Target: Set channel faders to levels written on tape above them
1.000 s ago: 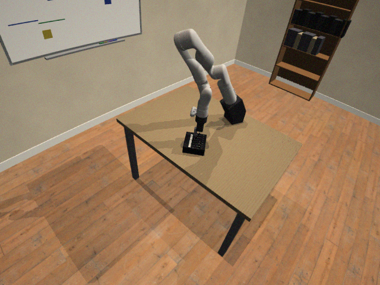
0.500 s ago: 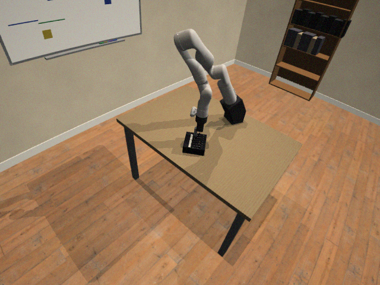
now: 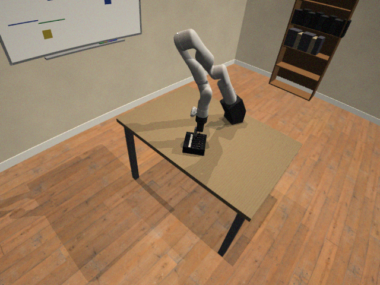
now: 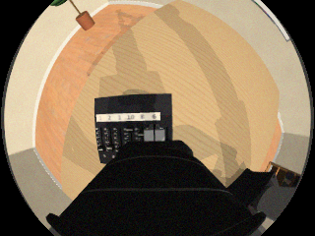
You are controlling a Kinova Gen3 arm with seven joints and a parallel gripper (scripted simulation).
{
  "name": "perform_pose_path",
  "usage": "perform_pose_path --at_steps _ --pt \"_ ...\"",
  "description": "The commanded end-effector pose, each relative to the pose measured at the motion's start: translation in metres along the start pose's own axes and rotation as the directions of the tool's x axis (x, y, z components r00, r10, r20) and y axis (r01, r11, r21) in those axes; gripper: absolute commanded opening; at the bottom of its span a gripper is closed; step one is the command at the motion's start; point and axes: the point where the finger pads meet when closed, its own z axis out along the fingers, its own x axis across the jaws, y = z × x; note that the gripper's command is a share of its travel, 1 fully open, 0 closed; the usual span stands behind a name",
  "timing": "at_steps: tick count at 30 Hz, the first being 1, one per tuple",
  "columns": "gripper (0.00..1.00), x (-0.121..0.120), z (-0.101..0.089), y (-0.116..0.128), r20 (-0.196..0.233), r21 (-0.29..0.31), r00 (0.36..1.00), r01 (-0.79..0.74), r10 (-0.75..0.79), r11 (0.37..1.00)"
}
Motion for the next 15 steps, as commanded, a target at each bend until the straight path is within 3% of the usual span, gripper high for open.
perform_pose_path --at_steps 1,15 --pt "0.0 -0.0001 -0.0002 0.0014 0.0 -0.003 1.0 0.002 -0.002 1.0" --pt "0.0 -0.0001 -0.0002 -0.0011 0.0 -0.003 1.0 0.002 -0.002 1.0"
